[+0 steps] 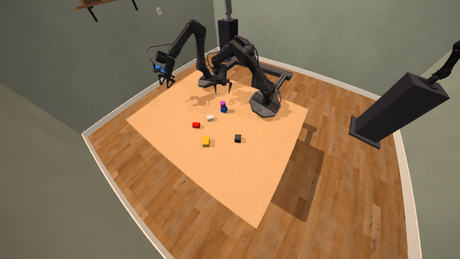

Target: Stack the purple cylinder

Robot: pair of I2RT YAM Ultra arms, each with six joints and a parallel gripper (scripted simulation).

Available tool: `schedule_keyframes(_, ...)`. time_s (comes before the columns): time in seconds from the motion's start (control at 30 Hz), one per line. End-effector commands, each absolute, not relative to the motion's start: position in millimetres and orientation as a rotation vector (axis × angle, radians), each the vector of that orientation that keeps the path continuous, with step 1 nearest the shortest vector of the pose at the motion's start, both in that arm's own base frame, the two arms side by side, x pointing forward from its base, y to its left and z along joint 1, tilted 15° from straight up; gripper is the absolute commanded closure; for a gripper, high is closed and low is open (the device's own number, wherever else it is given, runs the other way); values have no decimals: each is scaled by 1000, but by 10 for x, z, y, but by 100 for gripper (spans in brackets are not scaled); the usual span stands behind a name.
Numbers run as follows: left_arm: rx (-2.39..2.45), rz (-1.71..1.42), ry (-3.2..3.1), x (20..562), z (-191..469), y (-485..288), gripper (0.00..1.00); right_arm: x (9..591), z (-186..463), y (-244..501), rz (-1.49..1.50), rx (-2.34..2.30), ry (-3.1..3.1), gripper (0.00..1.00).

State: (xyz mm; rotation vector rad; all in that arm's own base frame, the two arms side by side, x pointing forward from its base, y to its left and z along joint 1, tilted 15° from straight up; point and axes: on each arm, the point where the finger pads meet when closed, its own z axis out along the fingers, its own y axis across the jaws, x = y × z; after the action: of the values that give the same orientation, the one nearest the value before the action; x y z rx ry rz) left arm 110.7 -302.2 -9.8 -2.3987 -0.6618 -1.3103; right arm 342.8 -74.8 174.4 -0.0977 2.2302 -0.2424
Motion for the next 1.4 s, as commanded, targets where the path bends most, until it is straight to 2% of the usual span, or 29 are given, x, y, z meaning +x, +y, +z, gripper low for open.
schedule_keyframes(0.0, -2355, -1300, -678, 1142, 14, -2973, 0, 3465, 1956, -750, -247, -102, 2176, 0)
schedule_keyframes(0.23, -2436, -1240, -914, 1104, -119, -3046, 0, 3423, 1963, -711, -241, -68, 2198, 0)
schedule_keyframes(0.67, -2517, -986, -1620, 1244, -20, -2981, 0, 3324, 1948, 30, -122, -157, 2263, 0)
schedule_keyframes(1.17, -2351, -462, -2555, 1446, 159, -2834, 0, 2665, 2006, 1220, 28, -400, 2340, 0)
schedule_keyframes(1.37, -2249, -289, -2782, 1497, 208, -2803, 0, 2369, 2034, 1446, 45, -472, 2354, 0)
